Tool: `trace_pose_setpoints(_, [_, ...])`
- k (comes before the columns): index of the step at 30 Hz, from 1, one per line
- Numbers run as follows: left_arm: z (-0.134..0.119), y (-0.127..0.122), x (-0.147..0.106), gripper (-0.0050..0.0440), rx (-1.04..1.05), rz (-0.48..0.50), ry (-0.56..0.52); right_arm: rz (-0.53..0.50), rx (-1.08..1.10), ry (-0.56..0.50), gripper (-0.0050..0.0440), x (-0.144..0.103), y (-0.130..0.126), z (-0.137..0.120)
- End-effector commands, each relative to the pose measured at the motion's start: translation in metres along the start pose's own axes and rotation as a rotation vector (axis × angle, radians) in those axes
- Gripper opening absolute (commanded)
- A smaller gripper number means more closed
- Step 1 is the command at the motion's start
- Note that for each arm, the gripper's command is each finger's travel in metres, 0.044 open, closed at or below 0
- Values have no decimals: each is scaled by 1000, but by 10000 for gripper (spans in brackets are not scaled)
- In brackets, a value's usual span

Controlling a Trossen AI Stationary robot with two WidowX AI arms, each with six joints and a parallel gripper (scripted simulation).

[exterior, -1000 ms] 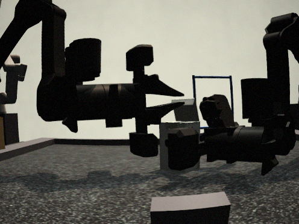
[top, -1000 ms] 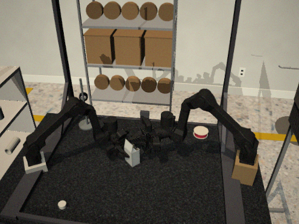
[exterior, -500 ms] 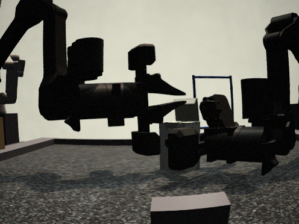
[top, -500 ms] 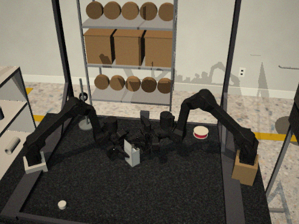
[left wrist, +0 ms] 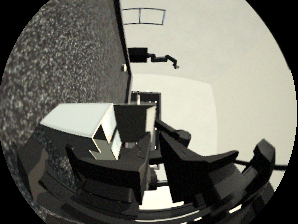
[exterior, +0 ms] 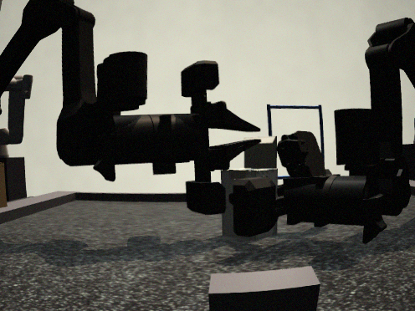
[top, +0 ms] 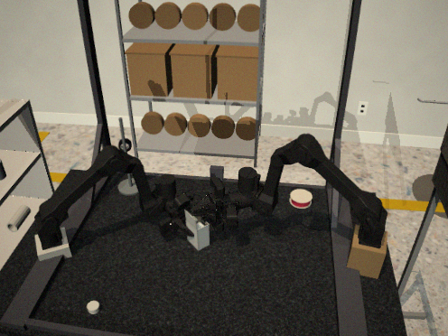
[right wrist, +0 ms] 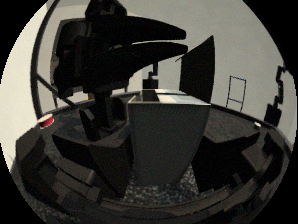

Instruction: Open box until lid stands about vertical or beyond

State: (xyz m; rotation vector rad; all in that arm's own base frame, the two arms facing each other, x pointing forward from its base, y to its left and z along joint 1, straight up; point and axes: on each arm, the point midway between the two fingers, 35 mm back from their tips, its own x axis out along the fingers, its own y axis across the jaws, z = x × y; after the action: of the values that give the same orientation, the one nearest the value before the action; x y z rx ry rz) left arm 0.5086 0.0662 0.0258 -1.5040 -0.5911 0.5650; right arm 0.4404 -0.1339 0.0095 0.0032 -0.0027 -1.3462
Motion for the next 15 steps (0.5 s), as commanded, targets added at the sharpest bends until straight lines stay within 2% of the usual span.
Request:
trace_pose_setpoints(1, [0, -10, 4, 50, -7, -10, -3, 4, 28, -6, 224, 1, 4, 11])
trace_pose_setpoints(15, [1, -10, 8, 50, -7, -10, -3, 4, 28, -6, 224, 1, 4, 11])
